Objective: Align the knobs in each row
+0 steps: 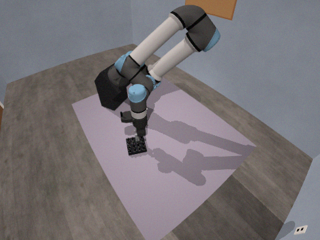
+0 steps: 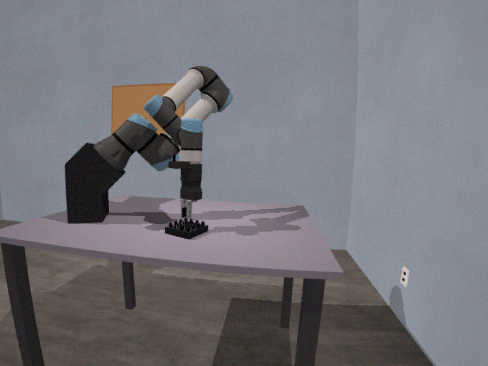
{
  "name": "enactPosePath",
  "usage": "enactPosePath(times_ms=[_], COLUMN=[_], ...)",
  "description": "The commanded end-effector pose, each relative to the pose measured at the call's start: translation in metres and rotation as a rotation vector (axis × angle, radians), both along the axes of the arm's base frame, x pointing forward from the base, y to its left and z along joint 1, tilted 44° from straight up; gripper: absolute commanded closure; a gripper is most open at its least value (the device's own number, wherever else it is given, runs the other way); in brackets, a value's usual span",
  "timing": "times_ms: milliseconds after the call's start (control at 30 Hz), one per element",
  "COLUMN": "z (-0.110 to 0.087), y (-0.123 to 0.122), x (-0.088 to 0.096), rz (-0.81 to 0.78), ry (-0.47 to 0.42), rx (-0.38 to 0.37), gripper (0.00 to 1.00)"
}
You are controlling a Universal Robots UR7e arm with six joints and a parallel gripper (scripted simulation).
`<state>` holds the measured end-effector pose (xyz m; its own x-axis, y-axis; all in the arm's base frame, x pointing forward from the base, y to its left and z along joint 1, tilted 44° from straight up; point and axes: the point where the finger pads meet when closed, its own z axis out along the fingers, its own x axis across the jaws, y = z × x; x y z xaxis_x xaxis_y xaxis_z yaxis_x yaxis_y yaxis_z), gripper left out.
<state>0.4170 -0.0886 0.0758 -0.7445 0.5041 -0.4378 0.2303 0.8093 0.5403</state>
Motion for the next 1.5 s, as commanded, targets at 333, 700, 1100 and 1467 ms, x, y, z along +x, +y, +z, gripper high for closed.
enactPosePath(times_ms=[333, 700, 1100, 1467], z=[-0.0038, -0.0038, -0.0038, -0.0038], y=[0.0013, 0.0014, 0.0014, 0.0014], x=[0.004, 0.0041, 0.0041, 0.0041], rz=[-0.001, -0.001, -0.001, -0.001], ry=[-0.001, -0.001, -0.001, -0.001], rx=[-0.001, -0.001, -0.001, -0.001], gripper=[0.54, 0.54, 0.54, 0.54])
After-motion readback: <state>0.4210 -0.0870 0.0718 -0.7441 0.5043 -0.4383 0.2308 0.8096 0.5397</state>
